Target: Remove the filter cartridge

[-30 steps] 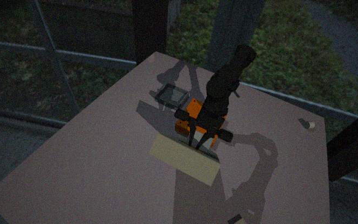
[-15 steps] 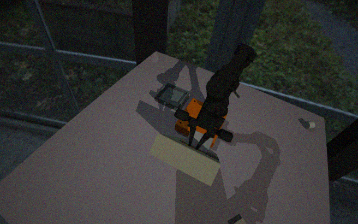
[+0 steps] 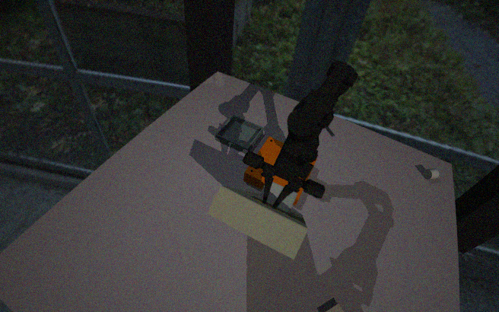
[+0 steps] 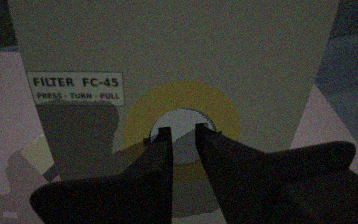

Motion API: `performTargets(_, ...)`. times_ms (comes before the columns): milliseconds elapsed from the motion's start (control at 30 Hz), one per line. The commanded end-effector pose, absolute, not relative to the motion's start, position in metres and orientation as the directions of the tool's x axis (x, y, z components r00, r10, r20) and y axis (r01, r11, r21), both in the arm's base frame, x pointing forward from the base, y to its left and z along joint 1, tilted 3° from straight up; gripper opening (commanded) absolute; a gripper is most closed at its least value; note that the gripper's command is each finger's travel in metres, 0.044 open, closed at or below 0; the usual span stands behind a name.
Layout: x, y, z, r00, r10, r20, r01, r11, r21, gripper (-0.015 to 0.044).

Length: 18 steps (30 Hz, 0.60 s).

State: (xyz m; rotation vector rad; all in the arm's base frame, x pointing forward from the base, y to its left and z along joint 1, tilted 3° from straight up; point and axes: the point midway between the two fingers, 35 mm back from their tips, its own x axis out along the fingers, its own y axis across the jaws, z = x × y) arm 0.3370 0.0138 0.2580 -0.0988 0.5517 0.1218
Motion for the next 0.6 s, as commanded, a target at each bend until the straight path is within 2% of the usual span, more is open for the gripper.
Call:
performTargets(0, 0.345, 0.014, 0.255, 0.846, 0.088, -0.526, -0.139, 0.989, -0.058, 0.0000)
performTargets(100, 0.345, 0.014, 0.255, 0.846, 0.088, -0.526, -0.139, 0.989, -0.058, 0.0000)
performTargets(567, 0.276, 0.007, 0.297, 0.843, 0.088, -0.531, -0.140, 0.988, -0.058, 0.0000)
